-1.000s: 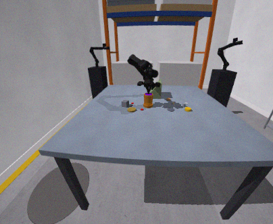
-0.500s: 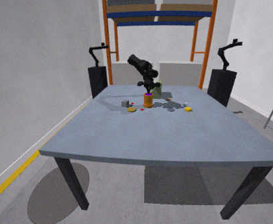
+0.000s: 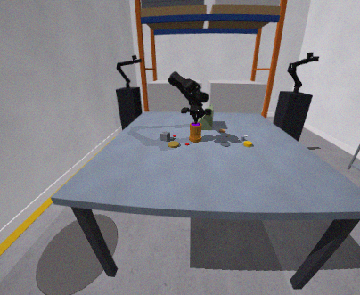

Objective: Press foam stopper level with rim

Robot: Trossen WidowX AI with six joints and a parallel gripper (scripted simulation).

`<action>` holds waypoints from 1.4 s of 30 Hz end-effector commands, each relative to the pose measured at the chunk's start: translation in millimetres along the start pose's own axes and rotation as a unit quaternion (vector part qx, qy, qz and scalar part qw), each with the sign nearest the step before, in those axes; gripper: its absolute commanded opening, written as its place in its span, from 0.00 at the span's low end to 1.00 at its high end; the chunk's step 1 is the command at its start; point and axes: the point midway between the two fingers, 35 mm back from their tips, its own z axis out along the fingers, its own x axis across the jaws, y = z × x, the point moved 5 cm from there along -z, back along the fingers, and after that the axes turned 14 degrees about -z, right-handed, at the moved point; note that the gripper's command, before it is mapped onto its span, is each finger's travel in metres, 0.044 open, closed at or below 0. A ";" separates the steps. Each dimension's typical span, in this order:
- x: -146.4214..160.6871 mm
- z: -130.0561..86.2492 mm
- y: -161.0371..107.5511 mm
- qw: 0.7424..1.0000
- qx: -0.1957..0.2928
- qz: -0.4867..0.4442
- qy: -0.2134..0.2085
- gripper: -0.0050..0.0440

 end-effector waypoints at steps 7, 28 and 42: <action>-0.5 4.2 -1.8 1.000 0.005 0.000 0.000 0.10; -0.1 -22.2 2.0 1.000 0.005 -0.001 0.001 0.10; -0.9 -66.1 1.1 1.000 0.001 -0.002 0.000 0.10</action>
